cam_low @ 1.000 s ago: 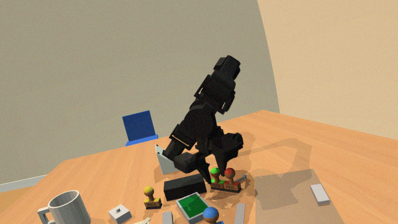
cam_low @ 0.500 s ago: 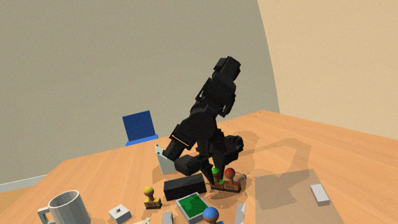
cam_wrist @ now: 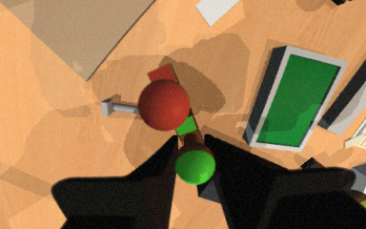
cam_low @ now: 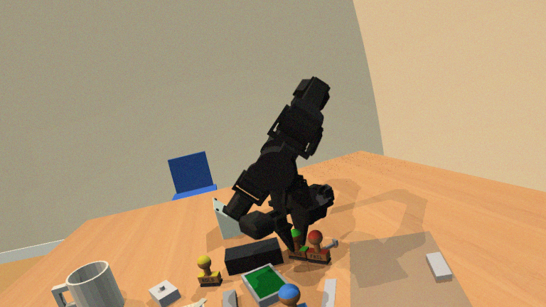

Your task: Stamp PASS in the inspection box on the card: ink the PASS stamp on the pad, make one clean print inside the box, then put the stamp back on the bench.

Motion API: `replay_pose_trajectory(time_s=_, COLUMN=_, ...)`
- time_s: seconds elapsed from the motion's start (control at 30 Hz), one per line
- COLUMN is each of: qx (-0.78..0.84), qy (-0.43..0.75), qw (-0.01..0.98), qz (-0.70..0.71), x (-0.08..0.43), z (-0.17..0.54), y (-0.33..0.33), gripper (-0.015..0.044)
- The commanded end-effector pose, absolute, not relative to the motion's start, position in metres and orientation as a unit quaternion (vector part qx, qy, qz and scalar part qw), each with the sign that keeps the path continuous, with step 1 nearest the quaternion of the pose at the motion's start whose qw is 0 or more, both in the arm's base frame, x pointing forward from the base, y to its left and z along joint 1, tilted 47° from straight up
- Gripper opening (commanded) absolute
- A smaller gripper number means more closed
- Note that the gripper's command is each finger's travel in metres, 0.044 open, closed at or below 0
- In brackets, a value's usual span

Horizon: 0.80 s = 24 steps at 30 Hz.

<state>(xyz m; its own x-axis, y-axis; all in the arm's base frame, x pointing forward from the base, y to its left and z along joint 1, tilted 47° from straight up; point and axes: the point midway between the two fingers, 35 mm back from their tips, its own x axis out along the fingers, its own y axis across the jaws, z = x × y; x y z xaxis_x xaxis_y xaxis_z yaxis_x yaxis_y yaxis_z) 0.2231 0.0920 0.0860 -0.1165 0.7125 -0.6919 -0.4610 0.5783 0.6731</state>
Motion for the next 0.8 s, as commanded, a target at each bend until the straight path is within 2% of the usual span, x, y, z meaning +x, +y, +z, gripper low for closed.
replay_pose_trajectory(time_s=0.0, qx=0.103, qy=0.599, qw=0.656, qz=0.447, x=0.2237, z=0.0869, y=0.0902, gripper=0.0000)
replay_pose_trajectory(time_s=0.77, qx=0.102, qy=0.599, qw=0.657, qz=0.446, x=0.2261, z=0.0943, y=0.0823, gripper=0.0000)
